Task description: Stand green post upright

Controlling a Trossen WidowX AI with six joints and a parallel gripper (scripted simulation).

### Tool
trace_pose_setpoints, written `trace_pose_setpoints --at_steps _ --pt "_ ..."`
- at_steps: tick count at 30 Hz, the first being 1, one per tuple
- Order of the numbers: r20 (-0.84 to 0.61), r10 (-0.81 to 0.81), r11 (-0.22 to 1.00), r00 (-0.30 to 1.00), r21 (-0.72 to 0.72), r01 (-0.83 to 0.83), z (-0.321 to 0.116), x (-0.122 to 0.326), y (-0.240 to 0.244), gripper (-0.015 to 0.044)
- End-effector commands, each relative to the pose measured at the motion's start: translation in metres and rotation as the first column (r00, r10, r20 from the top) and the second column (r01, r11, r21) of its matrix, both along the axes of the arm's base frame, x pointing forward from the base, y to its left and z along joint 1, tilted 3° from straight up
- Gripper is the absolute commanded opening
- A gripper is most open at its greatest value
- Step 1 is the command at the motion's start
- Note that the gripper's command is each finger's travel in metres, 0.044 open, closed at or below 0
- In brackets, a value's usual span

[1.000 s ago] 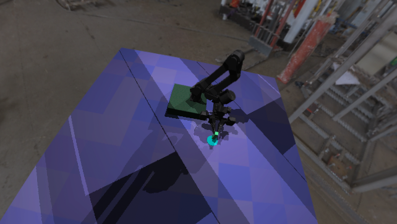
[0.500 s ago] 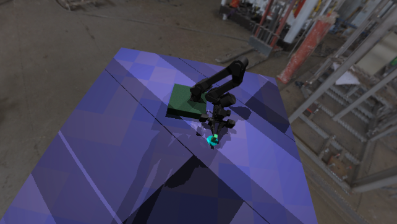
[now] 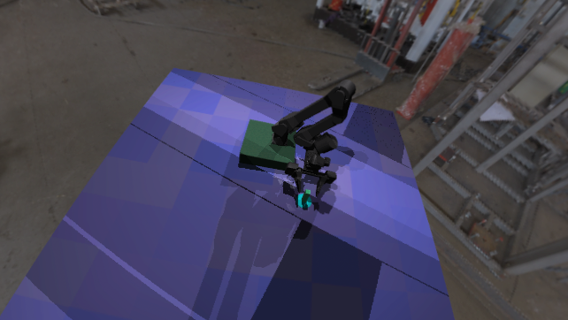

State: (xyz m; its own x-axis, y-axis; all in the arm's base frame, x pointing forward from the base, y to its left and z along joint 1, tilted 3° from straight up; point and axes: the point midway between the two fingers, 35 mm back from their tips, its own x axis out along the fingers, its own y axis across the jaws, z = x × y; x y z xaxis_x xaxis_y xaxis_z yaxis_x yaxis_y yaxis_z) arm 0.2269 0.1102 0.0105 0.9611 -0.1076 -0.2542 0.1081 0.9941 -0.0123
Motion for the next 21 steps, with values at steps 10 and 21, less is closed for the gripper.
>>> trace_pose_setpoints --at_steps 10,21 --pt "0.021 0.008 1.0 1.0 0.011 -0.008 0.019 0.003 0.003 0.04" --pt "0.05 0.024 1.0 0.998 0.015 -0.024 0.047 0.004 0.003 0.04"
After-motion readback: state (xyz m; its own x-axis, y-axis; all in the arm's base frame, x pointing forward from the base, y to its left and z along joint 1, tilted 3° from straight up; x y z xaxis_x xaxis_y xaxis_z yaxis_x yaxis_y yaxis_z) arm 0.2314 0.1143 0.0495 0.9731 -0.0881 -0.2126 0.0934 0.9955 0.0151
